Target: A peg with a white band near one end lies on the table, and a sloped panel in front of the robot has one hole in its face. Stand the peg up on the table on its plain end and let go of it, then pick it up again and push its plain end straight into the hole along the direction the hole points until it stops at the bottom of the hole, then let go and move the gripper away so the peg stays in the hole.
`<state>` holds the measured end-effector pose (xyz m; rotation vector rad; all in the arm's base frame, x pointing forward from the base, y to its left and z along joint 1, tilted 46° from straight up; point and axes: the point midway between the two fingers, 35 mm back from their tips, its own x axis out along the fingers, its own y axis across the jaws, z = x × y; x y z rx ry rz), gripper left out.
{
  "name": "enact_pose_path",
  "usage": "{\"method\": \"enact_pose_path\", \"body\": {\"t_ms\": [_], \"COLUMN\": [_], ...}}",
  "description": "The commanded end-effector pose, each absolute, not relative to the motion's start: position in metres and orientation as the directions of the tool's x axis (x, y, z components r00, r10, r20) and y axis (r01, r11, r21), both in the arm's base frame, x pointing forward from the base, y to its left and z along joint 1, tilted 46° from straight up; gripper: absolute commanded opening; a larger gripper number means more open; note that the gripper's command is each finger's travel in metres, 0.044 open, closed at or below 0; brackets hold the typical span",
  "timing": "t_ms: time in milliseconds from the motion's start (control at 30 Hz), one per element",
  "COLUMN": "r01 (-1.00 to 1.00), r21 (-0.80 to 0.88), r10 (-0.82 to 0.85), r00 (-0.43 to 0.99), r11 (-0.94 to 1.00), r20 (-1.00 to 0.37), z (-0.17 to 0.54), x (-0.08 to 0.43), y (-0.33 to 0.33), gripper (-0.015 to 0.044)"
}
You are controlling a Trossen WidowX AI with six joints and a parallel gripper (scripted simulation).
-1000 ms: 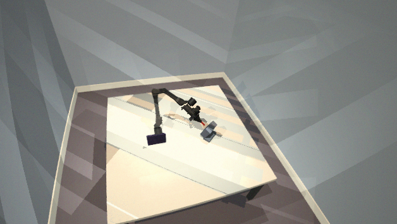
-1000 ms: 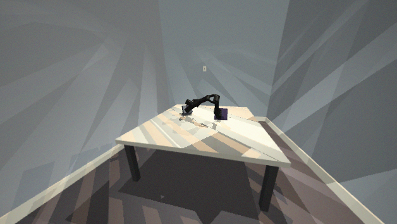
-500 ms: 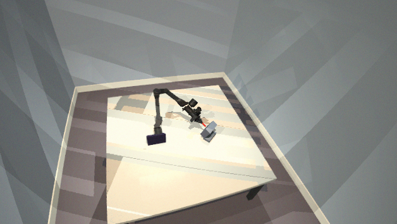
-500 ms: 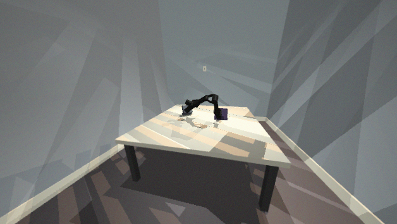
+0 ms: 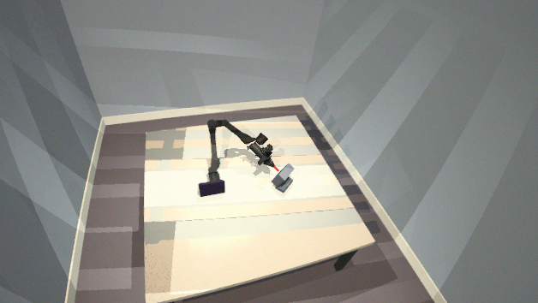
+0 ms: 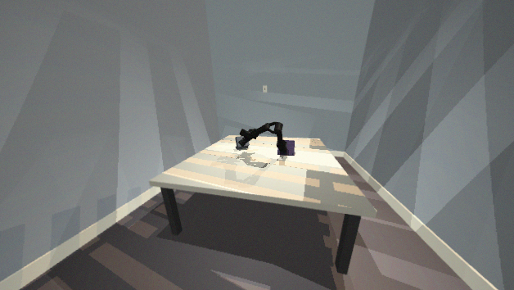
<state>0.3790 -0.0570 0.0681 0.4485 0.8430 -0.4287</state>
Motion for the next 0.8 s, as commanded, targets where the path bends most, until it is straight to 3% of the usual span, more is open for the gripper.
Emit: {"method": "enact_pose_path", "body": {"t_ms": [0,767], "r01": [0.526,0.526], "r21": [0.207,0.207], "r10": [-0.182,-0.182], "r00": [0.594,0.594], "r11": [0.825,0.825], "r20": [-0.784,-0.784], "z": [0.067,0.057], "x": [0.38,0.387], "y": [-0.058,-0.06], "gripper": [0.0,0.0]}}
